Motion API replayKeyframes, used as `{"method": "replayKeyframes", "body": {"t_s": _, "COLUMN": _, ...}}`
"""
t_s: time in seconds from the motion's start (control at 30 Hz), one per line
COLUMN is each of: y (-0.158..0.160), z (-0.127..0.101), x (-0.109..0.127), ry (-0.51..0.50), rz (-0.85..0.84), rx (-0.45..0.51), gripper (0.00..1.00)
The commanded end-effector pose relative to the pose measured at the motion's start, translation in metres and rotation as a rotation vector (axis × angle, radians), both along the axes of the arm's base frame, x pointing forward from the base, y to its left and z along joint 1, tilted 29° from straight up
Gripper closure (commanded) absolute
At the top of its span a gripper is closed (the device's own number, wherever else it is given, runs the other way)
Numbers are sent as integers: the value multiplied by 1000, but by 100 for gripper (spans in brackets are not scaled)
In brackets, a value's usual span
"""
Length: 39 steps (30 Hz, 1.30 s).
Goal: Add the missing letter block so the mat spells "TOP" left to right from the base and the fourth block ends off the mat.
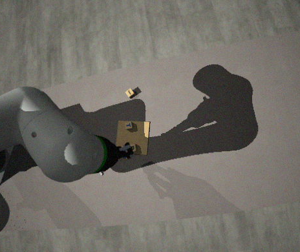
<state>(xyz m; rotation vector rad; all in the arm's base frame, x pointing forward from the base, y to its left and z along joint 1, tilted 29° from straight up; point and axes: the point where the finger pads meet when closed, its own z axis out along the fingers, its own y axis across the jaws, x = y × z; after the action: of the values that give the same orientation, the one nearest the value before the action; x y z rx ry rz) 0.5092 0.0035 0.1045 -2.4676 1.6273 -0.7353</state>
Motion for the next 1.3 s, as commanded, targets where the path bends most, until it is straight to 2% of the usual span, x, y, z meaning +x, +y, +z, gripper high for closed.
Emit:
{"method": "replayKeyframes", "body": {"t_s": 0.0, "y": 4, "z": 0, "x": 0, "ry": 33, "rz": 125, "rx": -52, "gripper": 84}}
{"method": "replayKeyframes", "body": {"t_s": 0.3, "y": 11, "z": -2, "x": 0, "ry": 81, "rz": 367, "rx": -173, "gripper": 84}}
{"method": "replayKeyframes", "body": {"t_s": 0.37, "y": 11, "z": -2, "x": 0, "ry": 81, "rz": 367, "rx": -173, "gripper": 84}}
{"method": "replayKeyframes", "body": {"t_s": 0.4, "y": 14, "z": -2, "x": 0, "ry": 97, "rz": 445, "rx": -212, "gripper": 84}}
{"method": "replayKeyframes", "body": {"t_s": 0.87, "y": 25, "z": -4, "x": -1, "ry": 168, "rz": 807, "rx": -393, "gripper": 84}}
{"method": "replayKeyframes", "body": {"t_s": 0.93, "y": 25, "z": -4, "x": -1, "ry": 168, "rz": 807, "rx": -393, "gripper": 84}}
{"method": "replayKeyframes", "body": {"t_s": 0.97, "y": 28, "z": -4, "x": -1, "ry": 183, "rz": 886, "rx": -432, "gripper": 84}}
{"method": "replayKeyframes", "body": {"t_s": 1.27, "y": 35, "z": -5, "x": -2, "ry": 228, "rz": 1113, "rx": -547, "gripper": 84}}
